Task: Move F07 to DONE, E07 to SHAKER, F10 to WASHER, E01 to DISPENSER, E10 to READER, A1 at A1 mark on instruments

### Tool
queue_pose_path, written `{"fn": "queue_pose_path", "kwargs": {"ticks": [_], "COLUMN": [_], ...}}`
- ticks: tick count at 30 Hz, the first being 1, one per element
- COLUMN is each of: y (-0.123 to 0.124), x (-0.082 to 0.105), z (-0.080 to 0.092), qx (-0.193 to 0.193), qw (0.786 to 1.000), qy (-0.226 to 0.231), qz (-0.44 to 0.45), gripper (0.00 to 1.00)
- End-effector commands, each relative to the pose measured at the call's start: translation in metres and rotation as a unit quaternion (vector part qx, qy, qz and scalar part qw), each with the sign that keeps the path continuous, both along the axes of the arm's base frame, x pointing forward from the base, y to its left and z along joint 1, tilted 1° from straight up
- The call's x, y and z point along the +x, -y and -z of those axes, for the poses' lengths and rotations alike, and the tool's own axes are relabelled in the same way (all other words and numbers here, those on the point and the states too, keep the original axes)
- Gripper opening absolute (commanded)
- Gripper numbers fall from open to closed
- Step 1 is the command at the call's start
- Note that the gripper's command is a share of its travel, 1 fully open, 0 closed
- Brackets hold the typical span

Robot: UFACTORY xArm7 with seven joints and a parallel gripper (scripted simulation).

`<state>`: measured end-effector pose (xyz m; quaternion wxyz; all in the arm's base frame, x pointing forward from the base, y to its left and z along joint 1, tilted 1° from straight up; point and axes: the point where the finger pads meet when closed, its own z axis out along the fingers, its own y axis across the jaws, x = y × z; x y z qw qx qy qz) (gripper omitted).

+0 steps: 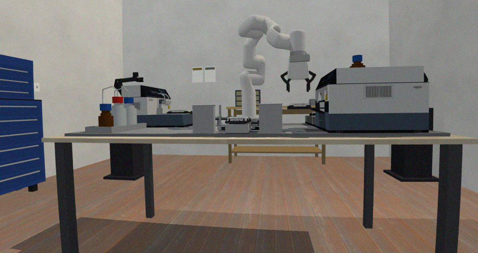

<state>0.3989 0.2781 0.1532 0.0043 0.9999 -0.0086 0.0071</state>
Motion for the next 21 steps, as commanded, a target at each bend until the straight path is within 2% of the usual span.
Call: {"fn": "queue_pose_path", "kwargs": {"ticks": [1,21], "y": [-0.001,-0.001], "x": [0.002,0.002], "z": [0.001,0.026], "qx": [0.002,0.002], "qw": [1.0,1.0], "qy": [0.003,0.003], "qz": [0.0,0.0], "gripper": [1.0,1.0]}}
